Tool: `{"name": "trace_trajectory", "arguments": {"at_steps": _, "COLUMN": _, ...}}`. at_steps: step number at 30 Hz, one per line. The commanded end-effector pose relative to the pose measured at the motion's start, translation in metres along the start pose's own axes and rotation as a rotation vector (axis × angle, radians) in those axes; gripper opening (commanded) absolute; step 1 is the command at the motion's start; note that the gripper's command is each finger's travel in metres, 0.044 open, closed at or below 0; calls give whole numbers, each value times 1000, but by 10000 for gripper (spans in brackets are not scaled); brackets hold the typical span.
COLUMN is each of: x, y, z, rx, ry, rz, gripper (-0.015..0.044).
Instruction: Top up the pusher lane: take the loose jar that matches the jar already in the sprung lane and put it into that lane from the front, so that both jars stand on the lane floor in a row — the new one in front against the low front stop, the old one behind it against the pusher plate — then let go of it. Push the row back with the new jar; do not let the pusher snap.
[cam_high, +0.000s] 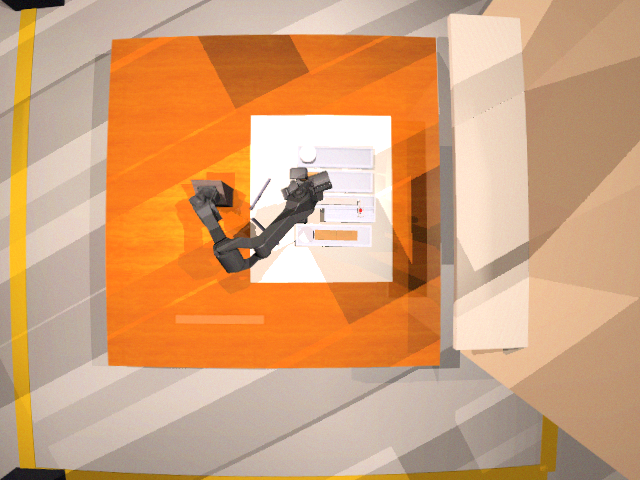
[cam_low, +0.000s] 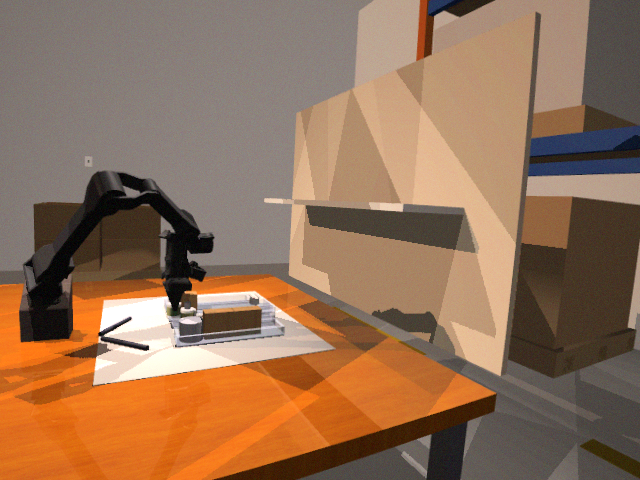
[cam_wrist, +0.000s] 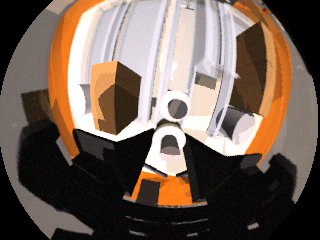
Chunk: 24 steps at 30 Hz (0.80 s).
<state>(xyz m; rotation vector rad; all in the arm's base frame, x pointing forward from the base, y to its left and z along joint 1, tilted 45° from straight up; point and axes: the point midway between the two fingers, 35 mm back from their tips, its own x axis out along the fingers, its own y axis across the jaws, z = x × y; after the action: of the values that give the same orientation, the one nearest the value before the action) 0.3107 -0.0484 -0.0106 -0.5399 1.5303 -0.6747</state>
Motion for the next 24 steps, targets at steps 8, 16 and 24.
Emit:
{"name": "trace_trajectory", "arguments": {"at_steps": 8, "x": -5, "y": -2, "z": 13, "rx": 15, "ry": -25, "rz": 0, "gripper": 0}}
{"name": "trace_trajectory", "arguments": {"at_steps": 16, "x": -6, "y": -3, "z": 16, "rx": 15, "ry": -25, "rz": -1, "gripper": 0}}
{"name": "trace_trajectory", "arguments": {"at_steps": 24, "x": -7, "y": -3, "z": 19, "rx": 15, "ry": -25, "rz": -1, "gripper": 0}}
